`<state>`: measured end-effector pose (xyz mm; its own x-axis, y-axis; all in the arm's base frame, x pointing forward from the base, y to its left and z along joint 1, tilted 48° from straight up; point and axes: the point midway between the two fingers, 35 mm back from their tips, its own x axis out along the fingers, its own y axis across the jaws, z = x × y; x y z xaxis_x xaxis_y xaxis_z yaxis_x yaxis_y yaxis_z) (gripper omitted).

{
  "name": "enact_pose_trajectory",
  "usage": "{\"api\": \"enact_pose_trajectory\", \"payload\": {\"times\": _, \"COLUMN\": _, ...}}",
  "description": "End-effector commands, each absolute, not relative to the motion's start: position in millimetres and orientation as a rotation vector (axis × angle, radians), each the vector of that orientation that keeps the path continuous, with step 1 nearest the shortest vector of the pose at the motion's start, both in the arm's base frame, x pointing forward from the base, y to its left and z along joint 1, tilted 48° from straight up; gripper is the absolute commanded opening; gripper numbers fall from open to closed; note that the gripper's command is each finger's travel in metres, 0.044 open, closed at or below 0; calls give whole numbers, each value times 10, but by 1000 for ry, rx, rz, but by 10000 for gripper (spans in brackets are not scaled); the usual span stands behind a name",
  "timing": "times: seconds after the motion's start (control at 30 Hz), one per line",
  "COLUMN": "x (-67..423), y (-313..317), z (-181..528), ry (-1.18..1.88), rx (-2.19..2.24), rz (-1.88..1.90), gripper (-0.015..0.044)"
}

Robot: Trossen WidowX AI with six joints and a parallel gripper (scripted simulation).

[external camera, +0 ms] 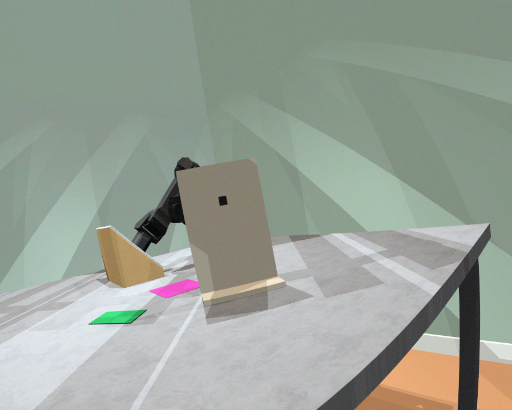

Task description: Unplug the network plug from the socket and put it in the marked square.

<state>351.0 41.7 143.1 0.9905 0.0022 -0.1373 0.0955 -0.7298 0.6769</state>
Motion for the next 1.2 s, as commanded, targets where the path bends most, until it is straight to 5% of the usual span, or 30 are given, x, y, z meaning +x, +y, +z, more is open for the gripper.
{"api": "enact_pose_trajectory", "payload": {"times": 0.0, "x": 3487, "y": 416, "z": 1454, "ry": 62, "rx": 2391, "rz": -159, "gripper": 0}}
{"api": "enact_pose_trajectory", "payload": {"times": 1.17, "x": 3372, "y": 35, "z": 1850, "ry": 106, "rx": 2356, "rz": -196, "gripper": 0}}
